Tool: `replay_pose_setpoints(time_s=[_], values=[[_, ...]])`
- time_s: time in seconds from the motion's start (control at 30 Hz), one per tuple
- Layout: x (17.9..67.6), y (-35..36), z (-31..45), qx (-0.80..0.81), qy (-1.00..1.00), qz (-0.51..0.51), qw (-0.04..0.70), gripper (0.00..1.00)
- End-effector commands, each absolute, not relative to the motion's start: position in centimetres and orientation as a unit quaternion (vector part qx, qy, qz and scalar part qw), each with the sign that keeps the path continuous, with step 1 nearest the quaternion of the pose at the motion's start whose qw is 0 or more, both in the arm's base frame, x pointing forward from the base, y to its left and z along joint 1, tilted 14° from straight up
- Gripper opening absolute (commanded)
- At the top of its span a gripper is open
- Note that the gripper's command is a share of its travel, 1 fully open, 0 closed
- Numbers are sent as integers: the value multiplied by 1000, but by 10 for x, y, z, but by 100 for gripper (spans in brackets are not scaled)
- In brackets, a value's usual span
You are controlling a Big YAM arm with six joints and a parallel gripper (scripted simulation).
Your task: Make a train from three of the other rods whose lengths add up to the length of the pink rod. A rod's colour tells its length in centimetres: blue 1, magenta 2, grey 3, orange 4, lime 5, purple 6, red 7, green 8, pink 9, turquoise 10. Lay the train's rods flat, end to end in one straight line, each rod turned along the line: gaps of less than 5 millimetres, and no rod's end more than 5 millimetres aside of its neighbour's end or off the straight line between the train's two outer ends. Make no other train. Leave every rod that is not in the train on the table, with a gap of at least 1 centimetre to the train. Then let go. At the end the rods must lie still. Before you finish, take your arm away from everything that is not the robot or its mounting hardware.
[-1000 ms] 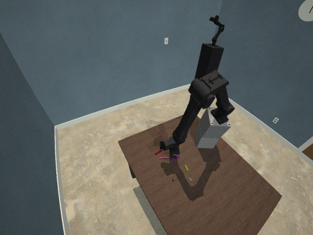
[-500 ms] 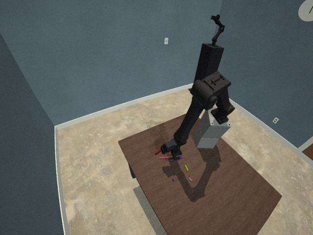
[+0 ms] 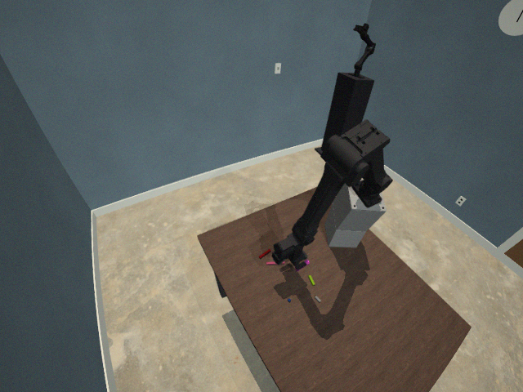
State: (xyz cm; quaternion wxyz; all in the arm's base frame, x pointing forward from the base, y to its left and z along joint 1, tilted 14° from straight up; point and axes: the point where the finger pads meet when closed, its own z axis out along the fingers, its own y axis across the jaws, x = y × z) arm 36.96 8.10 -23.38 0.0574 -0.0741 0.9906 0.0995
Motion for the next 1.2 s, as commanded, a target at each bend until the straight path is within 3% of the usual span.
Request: replay_pose_setpoints(time_s=[0.0,1.17], values=[[379,90,-222,-153,980,96,86,100],[373,119,-216,-429,894,70,110,100]])
